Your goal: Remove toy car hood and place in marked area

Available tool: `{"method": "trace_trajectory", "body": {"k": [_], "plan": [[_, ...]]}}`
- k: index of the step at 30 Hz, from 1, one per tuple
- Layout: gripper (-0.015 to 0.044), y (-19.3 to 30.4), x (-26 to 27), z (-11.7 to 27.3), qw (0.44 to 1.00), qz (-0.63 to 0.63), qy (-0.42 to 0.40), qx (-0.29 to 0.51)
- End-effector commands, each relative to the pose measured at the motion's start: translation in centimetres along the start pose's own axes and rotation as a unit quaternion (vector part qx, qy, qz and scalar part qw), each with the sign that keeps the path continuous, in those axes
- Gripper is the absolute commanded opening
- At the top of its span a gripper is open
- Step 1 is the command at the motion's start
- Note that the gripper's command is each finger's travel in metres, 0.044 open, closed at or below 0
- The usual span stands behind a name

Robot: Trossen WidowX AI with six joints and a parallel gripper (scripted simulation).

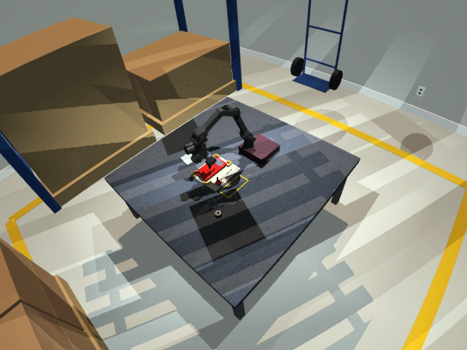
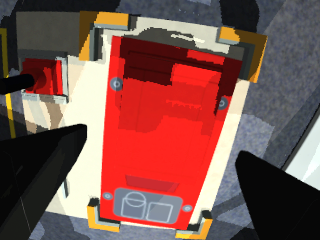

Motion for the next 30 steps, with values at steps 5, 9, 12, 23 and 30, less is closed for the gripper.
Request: {"method": "trace_trajectory", "body": {"k": [5, 9, 12, 23, 30], "plan": [[0.044, 0.2, 0.0, -1.0, 1.0, -0.002, 0.002, 0.006], [0.044, 0.2, -0.1, -1.3, 1.0, -0.002, 0.002, 0.006], [0.044, 0.2, -0.1, -1.5, 1.0, -0.002, 0.002, 0.006], [0.044, 0.3, -0.1, -2.4, 1.0, -0.002, 0.002, 0.006], [0.044, 0.3, -0.1, -2.9, 1.0, -0.002, 0.002, 0.006]]}}
Point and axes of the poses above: the point midway between the two fingers, 35 mm back from their tips, its own z axis back along the fingers, its own x axis across the jaws, y = z × x, the point moved 8 cm from there along z, back along the fingers, and after that the axes turned 3 degrees about -z, right-handed, at the moved point
